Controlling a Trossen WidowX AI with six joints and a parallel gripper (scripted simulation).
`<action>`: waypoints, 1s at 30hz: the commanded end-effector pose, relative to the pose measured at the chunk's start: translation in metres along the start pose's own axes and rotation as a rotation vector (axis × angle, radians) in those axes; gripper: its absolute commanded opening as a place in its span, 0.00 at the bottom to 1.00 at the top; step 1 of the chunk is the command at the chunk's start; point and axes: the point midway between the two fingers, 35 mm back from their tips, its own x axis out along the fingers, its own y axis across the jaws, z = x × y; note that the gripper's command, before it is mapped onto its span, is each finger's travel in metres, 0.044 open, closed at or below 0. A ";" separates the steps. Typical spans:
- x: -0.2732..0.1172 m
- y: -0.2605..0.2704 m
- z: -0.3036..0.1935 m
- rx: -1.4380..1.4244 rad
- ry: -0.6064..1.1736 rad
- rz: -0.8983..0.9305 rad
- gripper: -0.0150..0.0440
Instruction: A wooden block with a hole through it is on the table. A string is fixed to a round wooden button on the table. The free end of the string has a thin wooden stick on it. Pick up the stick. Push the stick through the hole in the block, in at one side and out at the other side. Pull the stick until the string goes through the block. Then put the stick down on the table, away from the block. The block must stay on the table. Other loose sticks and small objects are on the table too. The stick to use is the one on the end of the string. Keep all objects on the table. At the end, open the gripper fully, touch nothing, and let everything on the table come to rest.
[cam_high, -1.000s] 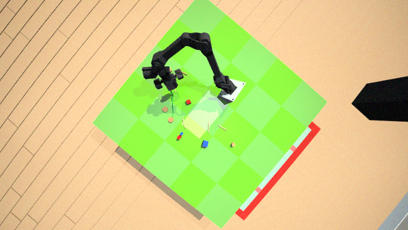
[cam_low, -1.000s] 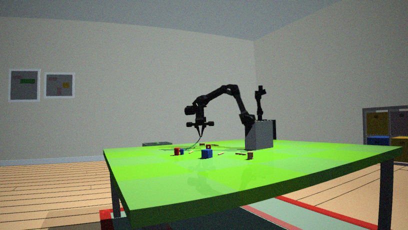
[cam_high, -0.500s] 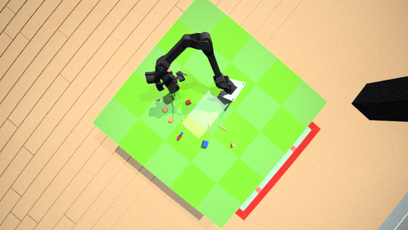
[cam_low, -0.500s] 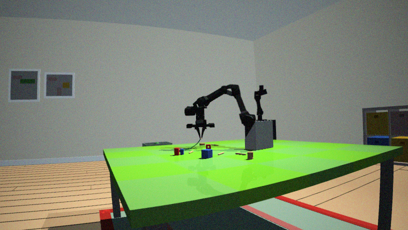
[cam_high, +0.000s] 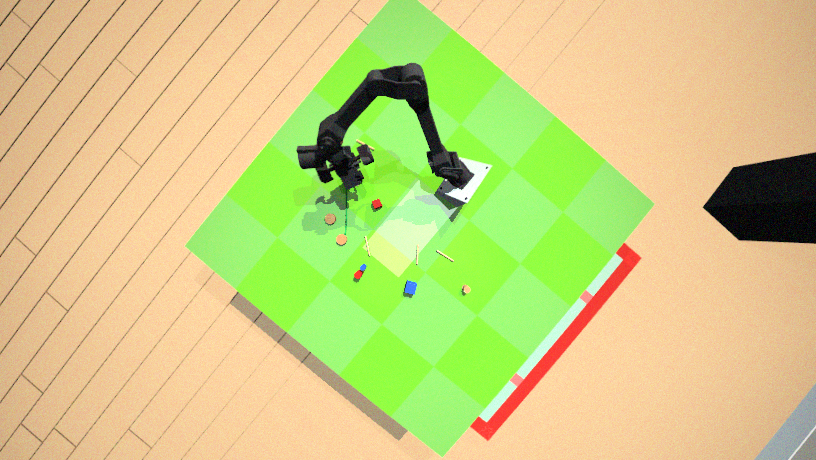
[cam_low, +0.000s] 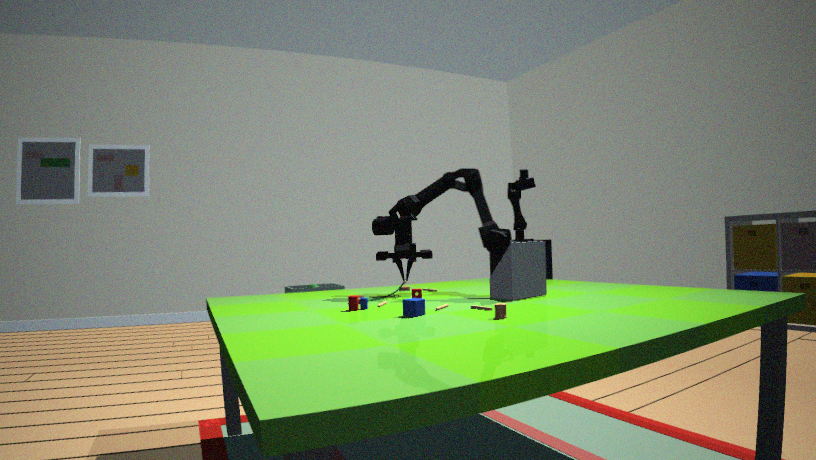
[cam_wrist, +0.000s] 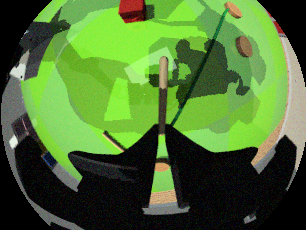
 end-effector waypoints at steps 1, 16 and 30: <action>0.003 0.004 0.002 -0.004 0.000 -0.002 0.25; 0.015 0.017 0.009 -0.004 0.000 -0.002 0.25; 0.026 0.029 0.016 -0.005 0.001 -0.001 0.25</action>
